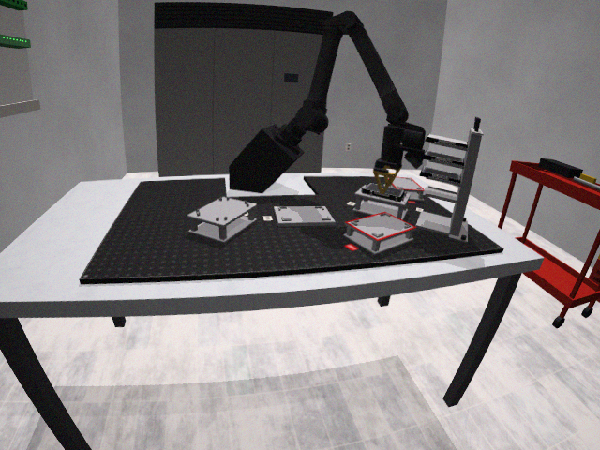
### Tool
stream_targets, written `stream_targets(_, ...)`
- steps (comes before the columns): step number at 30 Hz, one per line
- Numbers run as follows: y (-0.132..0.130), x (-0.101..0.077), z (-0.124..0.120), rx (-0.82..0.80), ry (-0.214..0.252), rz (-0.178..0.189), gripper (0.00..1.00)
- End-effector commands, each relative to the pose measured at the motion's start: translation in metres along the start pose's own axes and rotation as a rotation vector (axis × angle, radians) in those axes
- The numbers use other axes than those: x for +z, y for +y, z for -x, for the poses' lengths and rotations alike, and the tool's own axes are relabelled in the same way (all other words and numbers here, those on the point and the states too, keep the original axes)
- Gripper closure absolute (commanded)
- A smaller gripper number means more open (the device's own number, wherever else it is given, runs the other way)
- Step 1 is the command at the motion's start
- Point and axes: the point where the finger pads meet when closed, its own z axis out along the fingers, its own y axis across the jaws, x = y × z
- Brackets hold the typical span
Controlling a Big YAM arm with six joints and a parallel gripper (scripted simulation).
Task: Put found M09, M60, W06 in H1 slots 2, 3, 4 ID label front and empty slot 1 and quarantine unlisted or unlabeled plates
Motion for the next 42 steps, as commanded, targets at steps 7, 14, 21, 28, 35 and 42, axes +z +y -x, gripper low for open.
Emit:
stream_targets(7,0.003,0.015,0.001,0.003,-0.003,0.004,0.00)
stream_targets(14,0.000,0.006,0.012,-0.005,-0.028,-0.004,0.00)
stream_targets(21,0.000,0.006,0.012,-0.005,-0.028,-0.004,0.14)
stream_targets(28,0.000,0.006,0.012,-0.005,-0.028,-0.004,0.14)
stream_targets(35,0.000,0.006,0.012,-0.005,-0.028,-0.004,0.14)
stream_targets(42,-0.003,-0.007,0.014,-0.009,-0.038,-0.011,0.14)
